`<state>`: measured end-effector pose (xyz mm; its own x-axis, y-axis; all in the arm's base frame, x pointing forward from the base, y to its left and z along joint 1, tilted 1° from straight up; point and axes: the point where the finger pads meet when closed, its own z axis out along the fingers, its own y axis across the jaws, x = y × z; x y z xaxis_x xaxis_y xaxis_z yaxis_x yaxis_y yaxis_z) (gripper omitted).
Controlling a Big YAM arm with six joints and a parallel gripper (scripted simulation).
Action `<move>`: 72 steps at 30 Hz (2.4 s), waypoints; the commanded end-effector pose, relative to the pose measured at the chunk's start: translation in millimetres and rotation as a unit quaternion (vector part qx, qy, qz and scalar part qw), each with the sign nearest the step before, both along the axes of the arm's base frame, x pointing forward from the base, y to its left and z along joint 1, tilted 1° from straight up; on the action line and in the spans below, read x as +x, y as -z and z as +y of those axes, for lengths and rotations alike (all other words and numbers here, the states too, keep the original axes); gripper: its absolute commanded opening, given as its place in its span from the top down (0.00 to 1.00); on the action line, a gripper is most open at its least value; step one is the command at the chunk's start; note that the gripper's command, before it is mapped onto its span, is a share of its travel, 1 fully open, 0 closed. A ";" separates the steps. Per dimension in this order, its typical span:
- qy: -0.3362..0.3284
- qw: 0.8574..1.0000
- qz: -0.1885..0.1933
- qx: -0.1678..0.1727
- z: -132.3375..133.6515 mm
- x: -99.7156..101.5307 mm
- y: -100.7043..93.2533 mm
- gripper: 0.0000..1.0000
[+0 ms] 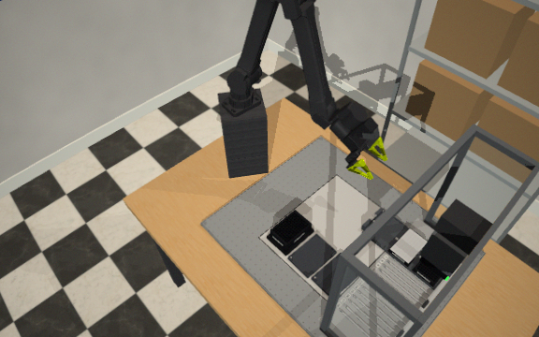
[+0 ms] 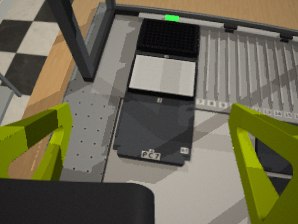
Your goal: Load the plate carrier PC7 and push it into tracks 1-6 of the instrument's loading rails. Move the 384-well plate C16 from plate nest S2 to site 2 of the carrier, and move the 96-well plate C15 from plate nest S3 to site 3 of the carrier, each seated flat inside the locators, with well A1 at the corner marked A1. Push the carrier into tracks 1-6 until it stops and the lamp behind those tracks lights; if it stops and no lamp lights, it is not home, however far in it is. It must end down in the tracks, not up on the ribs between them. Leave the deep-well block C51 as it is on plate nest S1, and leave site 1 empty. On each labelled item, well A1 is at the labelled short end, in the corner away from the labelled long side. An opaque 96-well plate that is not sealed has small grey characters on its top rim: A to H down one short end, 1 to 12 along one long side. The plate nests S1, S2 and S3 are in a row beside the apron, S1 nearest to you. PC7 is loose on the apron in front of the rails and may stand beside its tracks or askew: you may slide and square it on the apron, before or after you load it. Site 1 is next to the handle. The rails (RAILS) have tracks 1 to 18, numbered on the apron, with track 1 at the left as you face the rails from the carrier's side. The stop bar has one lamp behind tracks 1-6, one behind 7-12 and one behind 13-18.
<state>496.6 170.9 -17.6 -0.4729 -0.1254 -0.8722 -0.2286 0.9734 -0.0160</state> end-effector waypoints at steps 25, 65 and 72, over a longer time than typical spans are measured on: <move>0.010 0.939 0.338 -0.069 4.3 12.0 62.2 0.00; 0.072 0.875 0.473 -0.068 -115.9 -52.8 58.1 0.00; 0.073 0.872 0.478 -0.071 -137.4 -62.2 62.4 0.00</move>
